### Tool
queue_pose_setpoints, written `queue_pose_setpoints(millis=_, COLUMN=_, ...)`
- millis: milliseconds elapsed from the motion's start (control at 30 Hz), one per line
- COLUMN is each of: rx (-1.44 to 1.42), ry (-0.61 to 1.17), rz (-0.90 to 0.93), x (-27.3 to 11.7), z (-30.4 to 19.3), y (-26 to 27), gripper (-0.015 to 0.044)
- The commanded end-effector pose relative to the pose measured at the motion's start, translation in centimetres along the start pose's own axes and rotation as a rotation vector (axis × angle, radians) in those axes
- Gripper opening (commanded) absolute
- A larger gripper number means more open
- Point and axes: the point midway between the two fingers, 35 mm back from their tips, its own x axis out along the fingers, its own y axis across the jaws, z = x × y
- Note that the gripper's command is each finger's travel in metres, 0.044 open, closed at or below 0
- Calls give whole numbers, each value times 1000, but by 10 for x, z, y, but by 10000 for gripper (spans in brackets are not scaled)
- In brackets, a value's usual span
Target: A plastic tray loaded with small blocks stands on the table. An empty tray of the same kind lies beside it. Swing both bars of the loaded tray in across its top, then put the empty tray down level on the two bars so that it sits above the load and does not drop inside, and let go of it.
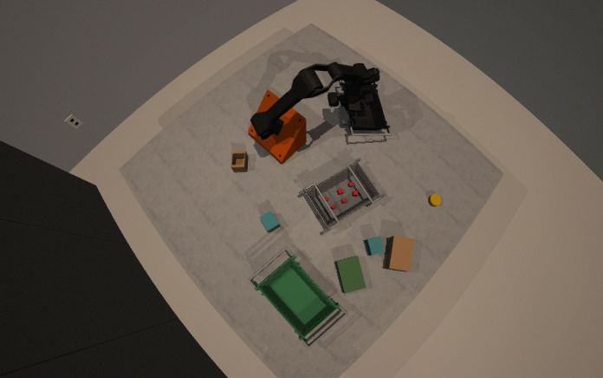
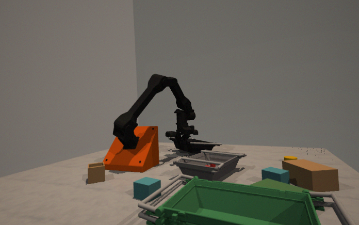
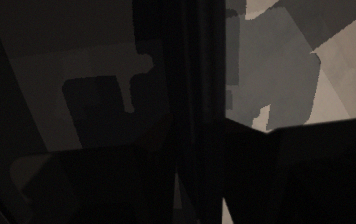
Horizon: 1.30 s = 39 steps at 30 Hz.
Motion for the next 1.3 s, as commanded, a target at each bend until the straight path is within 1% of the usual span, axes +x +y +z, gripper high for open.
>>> queue_pose_setpoints(millis=0, rx=1, ry=6, rz=10, x=-31, z=-1, y=1, gripper=0)
queue_pose_setpoints(millis=133, rx=0, ry=7, rz=10, x=-59, z=-1, y=-1, gripper=0)
queue_pose_setpoints(millis=300, rx=0, ry=7, rz=10, x=-63, z=-1, y=-1, gripper=0)
queue_pose_setpoints(millis=400, rx=0, ry=7, rz=10, x=-74, z=-1, y=1, gripper=0)
queue_pose_setpoints(millis=900, rx=-1, ry=9, rz=10, x=-153, z=-1, y=0, gripper=0)
queue_pose_setpoints(millis=1267, rx=-1, ry=9, rz=10, x=-157, z=-1, y=-1, gripper=0)
